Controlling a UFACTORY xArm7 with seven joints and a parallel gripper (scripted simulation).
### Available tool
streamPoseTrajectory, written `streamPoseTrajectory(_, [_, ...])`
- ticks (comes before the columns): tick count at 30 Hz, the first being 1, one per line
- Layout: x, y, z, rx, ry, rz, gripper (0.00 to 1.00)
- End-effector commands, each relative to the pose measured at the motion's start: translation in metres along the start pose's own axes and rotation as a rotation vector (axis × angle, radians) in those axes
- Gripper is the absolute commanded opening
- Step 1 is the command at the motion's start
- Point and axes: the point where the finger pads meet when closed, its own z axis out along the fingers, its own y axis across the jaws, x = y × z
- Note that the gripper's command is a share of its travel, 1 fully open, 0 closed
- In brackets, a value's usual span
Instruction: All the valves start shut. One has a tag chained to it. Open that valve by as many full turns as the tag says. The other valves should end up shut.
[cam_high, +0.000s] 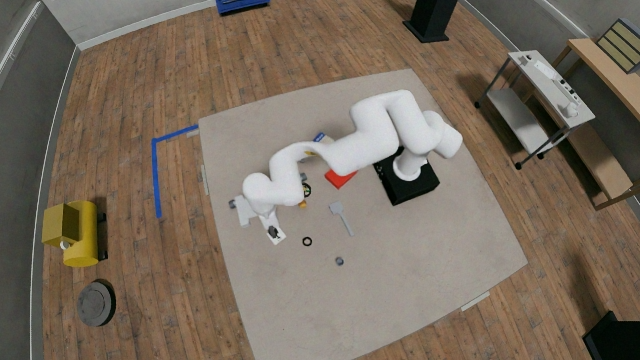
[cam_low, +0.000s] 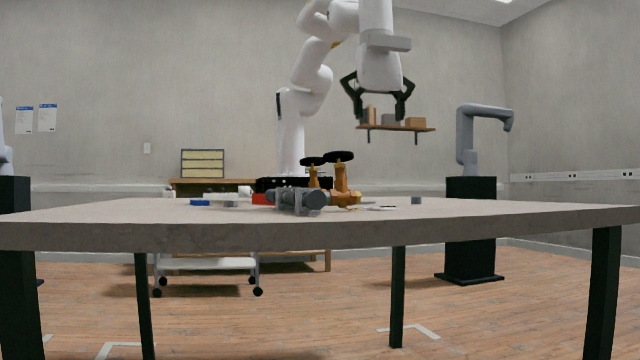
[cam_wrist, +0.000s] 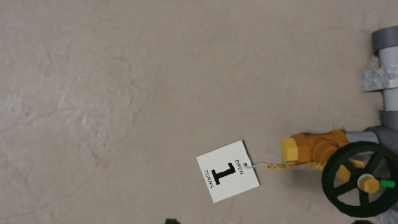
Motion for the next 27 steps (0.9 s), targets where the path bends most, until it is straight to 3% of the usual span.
streamPoseTrajectory(1, [0.002,0.014,0.002,0.022,0.024,0.198,1.0])
streamPoseTrajectory(10, [0.005,0.078,0.023,0.078,0.063,0.681,1.0])
streamPoseTrajectory(12, [0.005,0.078,0.023,0.078,0.063,0.681,1.0])
streamPoseTrajectory(13, [0.005,0.083,0.025,0.093,0.075,0.832,1.0])
streamPoseTrajectory(17, [0.006,0.096,0.029,0.115,0.09,1.007,1.0])
streamPoseTrajectory(27, [0.006,0.098,0.029,0.156,0.149,1.447,1.0])
